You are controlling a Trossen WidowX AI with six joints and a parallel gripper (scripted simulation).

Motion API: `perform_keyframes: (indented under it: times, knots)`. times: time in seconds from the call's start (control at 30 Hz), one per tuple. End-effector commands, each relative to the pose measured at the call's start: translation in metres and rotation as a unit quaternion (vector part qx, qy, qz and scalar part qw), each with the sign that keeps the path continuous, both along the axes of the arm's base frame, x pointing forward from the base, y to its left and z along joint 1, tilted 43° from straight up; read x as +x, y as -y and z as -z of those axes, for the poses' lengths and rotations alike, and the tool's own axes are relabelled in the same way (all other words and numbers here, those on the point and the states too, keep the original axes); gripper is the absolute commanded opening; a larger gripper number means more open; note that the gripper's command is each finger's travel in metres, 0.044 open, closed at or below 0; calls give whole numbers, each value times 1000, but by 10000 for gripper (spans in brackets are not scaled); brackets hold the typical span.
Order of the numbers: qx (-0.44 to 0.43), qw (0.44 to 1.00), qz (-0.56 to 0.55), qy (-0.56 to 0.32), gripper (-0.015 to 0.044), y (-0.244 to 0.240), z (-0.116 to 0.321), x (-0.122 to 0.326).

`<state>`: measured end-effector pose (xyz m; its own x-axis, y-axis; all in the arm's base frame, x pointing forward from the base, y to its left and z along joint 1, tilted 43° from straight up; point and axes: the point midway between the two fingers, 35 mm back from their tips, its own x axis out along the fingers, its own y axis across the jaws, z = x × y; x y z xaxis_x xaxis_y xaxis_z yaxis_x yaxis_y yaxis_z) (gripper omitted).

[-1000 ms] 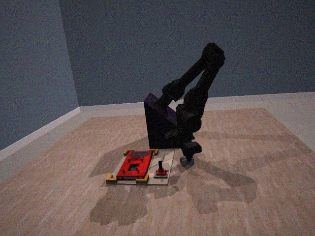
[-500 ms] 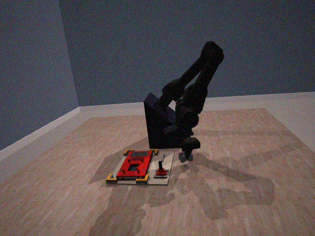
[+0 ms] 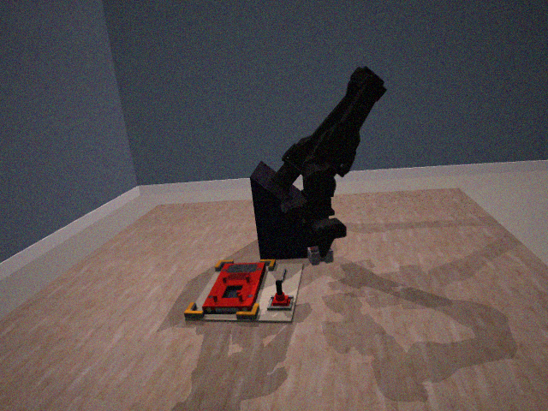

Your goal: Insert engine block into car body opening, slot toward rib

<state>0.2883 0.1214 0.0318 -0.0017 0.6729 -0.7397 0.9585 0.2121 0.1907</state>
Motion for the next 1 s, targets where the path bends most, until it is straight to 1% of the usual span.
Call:
perform_keyframes:
  times: [0.0,0.53,0.97]
  knots:
    - [2,1000,-1,5,0,8,-11,0]
    - [6,1000,0,4,0,39,-45,-10]
    - [3,995,-70,70,0,52,-22,10]
